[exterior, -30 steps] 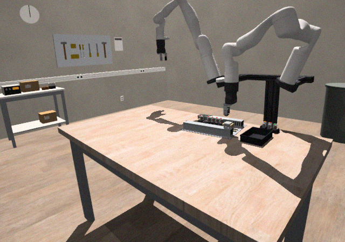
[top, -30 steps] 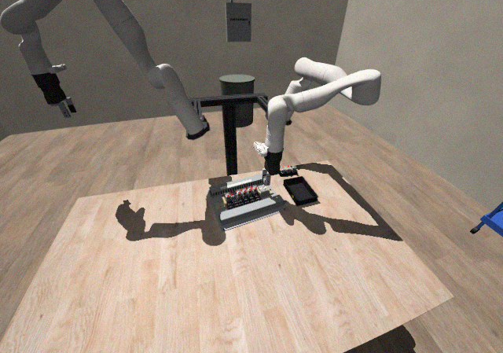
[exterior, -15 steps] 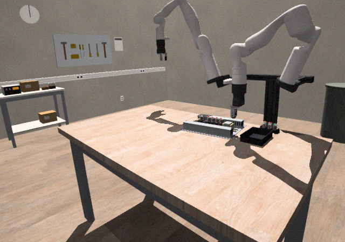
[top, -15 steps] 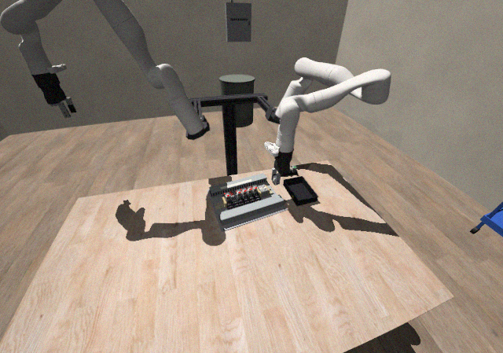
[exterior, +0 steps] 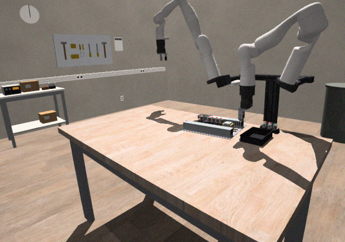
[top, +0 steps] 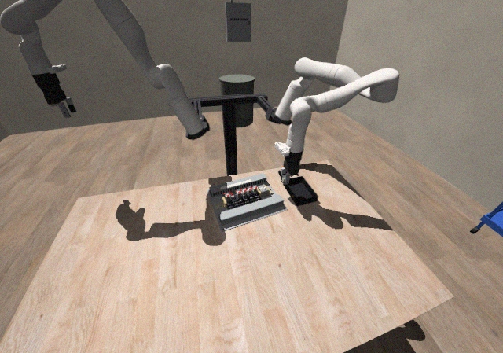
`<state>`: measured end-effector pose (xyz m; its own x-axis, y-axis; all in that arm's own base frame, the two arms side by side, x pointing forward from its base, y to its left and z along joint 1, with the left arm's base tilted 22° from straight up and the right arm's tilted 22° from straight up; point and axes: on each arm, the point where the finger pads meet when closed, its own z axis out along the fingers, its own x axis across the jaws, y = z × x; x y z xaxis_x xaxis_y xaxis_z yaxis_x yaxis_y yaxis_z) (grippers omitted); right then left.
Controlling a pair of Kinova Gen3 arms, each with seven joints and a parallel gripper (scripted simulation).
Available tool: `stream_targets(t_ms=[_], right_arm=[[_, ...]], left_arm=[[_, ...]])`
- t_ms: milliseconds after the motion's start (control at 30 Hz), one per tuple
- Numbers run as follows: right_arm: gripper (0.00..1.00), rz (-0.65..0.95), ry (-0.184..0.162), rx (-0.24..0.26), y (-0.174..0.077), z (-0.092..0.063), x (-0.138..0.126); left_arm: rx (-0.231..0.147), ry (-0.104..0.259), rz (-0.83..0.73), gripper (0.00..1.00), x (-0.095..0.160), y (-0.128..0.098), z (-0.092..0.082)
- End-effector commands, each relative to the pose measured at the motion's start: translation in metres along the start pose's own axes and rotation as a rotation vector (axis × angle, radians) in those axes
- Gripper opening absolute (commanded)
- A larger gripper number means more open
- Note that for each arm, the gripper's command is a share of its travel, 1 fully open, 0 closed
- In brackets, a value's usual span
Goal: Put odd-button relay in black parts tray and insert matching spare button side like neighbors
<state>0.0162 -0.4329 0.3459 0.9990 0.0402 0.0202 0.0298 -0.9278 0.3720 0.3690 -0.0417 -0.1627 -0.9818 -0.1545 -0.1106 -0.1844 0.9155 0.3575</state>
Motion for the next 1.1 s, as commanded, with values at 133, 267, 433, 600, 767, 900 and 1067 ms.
stream_targets(t_ms=[133, 267, 433, 600, 767, 900, 1067], right_arm=[[1.00, 0.000, 0.000, -0.001, 0.000, 0.000, 0.000], [1.00, 0.000, 0.000, -0.001, 0.000, 0.000, 0.000], [1.00, 0.000, 0.000, -0.001, 0.000, 0.000, 0.000], [1.00, 0.000, 0.000, -0.001, 0.000, 0.000, 0.000], [1.00, 0.000, 0.000, -0.001, 0.000, 0.000, 0.000], [1.00, 0.000, 0.000, -0.001, 0.000, 0.000, 0.000], [1.00, 0.000, 0.000, -0.001, 0.000, 0.000, 0.000]], left_arm=[[0.002, -0.002, 0.000, 0.00, -0.005, 0.026, 0.003], [0.001, -0.002, 0.000, 0.00, -0.007, 0.036, 0.004], [0.001, -0.002, 0.000, 0.00, -0.011, 0.054, 0.006], [0.001, -0.002, 0.000, 0.00, -0.014, 0.072, 0.008], [0.001, -0.002, 0.000, 0.00, -0.015, 0.081, 0.009], [0.001, -0.002, 0.000, 0.00, -0.017, 0.089, 0.010], [0.001, -0.002, 0.000, 0.00, -0.019, 0.099, 0.011]])
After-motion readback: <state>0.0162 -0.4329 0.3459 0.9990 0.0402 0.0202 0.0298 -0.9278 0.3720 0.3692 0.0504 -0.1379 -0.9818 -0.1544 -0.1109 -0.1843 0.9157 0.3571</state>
